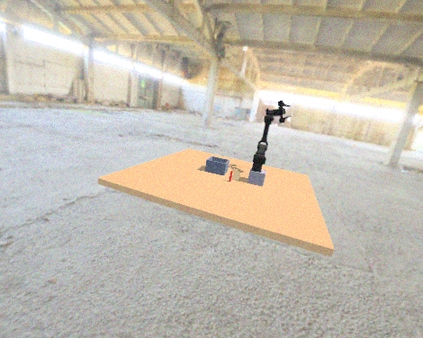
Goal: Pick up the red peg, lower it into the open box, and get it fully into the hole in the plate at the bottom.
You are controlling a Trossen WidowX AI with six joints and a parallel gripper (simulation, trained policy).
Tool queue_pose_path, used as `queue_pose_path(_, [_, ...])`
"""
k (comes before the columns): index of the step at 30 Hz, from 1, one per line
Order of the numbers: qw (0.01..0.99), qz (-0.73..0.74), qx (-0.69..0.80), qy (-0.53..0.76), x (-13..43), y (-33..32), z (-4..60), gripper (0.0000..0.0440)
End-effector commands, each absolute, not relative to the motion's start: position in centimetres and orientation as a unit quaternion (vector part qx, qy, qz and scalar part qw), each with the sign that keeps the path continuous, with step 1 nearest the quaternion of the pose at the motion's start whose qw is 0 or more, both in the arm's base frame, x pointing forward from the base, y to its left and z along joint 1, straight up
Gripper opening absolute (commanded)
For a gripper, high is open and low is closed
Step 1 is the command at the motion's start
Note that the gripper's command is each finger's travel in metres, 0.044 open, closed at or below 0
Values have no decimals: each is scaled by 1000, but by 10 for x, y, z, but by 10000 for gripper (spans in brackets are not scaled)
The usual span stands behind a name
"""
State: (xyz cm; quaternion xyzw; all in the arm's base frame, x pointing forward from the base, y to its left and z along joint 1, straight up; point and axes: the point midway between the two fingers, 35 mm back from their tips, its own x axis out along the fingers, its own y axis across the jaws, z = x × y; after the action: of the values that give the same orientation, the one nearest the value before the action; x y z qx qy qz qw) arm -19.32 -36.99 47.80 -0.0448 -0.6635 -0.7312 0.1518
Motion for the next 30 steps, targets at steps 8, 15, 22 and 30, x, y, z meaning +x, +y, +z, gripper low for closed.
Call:
queue_pose_path(8, [216, -638, -63, -736, -196, -344, 517, 440])
queue_pose_path(15, [263, -545, -86, -792, -196, -310, 551, 440])
queue_pose_path(22, [316, -446, -112, -830, -191, -271, 583, 440])
queue_pose_path(30, [383, -331, -143, -850, -177, -221, 615, 440])
